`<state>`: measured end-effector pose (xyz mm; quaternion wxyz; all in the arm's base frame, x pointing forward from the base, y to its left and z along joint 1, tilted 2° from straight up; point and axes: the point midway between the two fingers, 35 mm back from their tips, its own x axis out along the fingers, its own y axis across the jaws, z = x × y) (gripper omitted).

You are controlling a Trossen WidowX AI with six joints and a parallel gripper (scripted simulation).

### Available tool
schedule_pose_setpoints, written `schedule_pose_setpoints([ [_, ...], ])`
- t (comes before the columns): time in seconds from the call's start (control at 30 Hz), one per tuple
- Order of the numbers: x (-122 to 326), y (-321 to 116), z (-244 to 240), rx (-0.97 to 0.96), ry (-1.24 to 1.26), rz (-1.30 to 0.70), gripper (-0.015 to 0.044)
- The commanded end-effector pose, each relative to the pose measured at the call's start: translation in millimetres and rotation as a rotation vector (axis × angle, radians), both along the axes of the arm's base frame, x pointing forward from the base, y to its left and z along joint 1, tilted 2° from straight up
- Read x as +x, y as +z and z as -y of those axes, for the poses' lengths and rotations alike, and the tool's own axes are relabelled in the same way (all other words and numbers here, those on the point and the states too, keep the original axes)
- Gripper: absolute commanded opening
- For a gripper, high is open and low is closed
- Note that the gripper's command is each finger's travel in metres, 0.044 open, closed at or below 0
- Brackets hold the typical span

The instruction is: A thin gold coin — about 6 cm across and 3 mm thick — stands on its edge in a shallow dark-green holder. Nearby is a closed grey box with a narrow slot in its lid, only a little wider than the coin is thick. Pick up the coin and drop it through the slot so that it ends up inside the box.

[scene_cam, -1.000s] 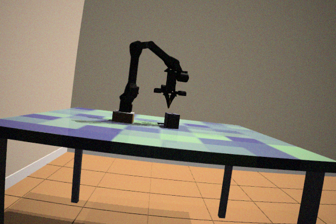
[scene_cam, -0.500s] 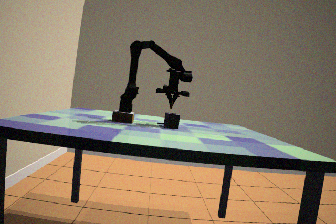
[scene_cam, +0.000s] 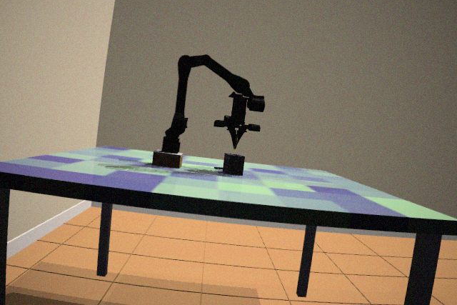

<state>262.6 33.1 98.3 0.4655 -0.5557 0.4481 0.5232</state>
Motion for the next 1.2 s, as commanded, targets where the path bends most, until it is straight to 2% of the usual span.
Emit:
schedule_pose_setpoints([
  [0.0, 0.1, 0.3, 11.3, 0.004, 0.005, -0.003, 0.0000],
  [0.57, -0.8, 0.8, 54.4, 0.000, 0.004, -0.002, 0.0000],
  [1.17, -0.6, 0.7, 52.4, -0.006, -0.001, 0.000, 0.0000],
])
